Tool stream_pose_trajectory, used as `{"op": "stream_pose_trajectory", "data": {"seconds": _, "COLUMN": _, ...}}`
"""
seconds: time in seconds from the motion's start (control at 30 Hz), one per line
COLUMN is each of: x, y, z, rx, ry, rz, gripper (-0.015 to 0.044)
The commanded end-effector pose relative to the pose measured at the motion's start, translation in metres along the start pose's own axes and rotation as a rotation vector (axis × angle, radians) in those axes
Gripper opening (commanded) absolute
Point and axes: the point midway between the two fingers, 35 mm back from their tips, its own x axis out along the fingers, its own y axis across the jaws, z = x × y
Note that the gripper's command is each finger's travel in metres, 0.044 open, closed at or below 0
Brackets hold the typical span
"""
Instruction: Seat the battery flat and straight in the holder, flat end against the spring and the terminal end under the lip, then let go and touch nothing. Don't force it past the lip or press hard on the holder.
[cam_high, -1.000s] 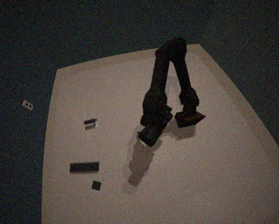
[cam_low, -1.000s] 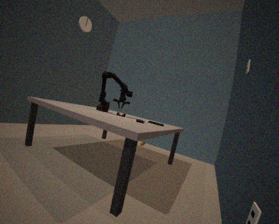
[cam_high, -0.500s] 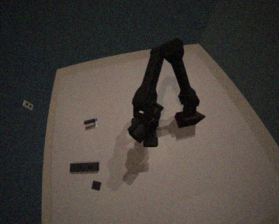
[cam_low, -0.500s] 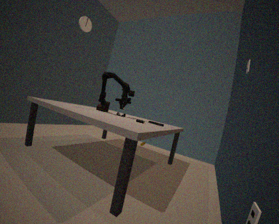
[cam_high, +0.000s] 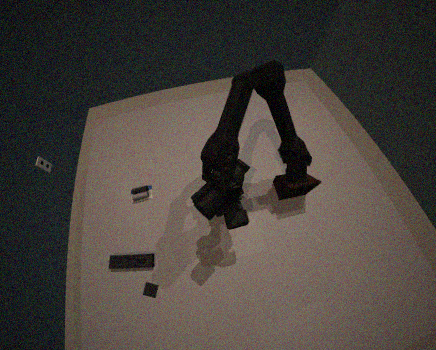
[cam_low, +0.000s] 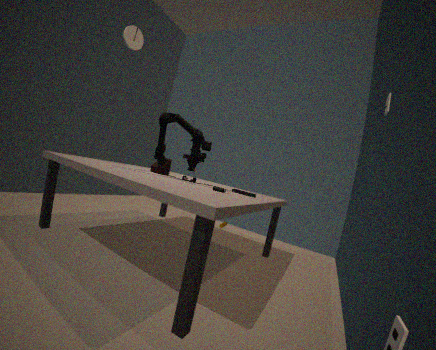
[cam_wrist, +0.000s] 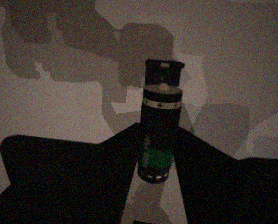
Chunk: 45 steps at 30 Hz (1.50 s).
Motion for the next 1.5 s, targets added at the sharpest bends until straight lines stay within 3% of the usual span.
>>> {"op": "stream_pose_trajectory", "data": {"seconds": 0.0, "x": 0.007, "y": -0.001, "z": 0.001, "rx": -0.014, "ry": -0.032, "rz": 0.000, "gripper": 0.0077}}
{"op": "stream_pose_trajectory", "data": {"seconds": 0.63, "x": 0.038, "y": -0.003, "z": 0.005, "rx": -0.010, "ry": -0.238, "rz": 0.017, "gripper": 0.0077}}
{"op": "stream_pose_trajectory", "data": {"seconds": 1.47, "x": 0.051, "y": -0.001, "z": 0.002, "rx": -0.020, "ry": -0.367, "rz": 0.037, "gripper": 0.0077}}
